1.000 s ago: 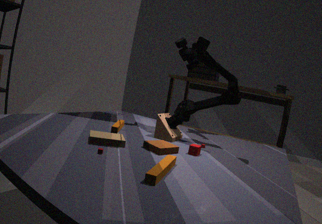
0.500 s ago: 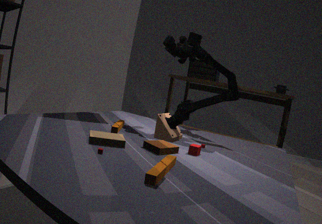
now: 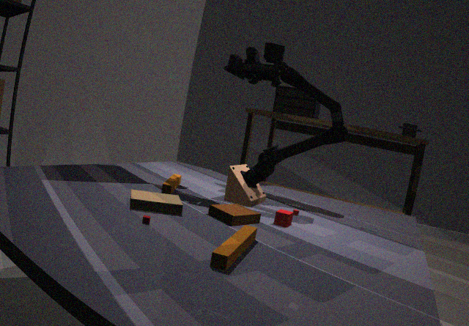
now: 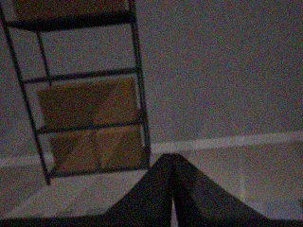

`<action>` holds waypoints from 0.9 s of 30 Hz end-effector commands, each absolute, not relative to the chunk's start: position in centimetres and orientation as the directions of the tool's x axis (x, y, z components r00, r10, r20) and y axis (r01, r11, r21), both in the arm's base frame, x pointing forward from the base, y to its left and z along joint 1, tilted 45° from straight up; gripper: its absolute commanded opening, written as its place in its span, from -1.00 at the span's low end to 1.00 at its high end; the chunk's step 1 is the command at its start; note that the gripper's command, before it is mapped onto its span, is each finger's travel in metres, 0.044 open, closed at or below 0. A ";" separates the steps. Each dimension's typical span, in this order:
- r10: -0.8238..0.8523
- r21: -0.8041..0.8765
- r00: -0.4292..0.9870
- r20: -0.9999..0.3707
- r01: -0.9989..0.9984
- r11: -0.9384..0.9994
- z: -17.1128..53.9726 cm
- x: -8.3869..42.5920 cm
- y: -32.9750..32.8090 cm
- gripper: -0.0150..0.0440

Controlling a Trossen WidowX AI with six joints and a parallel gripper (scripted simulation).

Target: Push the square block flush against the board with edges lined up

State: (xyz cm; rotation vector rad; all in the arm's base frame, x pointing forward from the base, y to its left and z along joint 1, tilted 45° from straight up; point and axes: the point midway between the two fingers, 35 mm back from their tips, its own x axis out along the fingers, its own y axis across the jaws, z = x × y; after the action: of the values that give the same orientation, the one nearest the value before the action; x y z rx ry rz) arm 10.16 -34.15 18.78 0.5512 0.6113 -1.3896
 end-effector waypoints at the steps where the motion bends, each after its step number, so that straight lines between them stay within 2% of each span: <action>1: -0.687 -0.021 0.138 -0.714 0.976 0.218 18.1 12.4 -33.5 -0.49; 13: -0.549 -0.067 0.290 -0.784 0.839 0.539 16.3 18.8 -29.9 -0.49; 27: -0.305 -0.054 0.429 -0.850 0.505 0.861 14.3 25.6 -23.5 -0.49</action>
State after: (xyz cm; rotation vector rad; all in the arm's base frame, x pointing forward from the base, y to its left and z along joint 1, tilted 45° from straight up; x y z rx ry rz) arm 24.53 -24.82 14.77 0.2506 0.9825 -0.5928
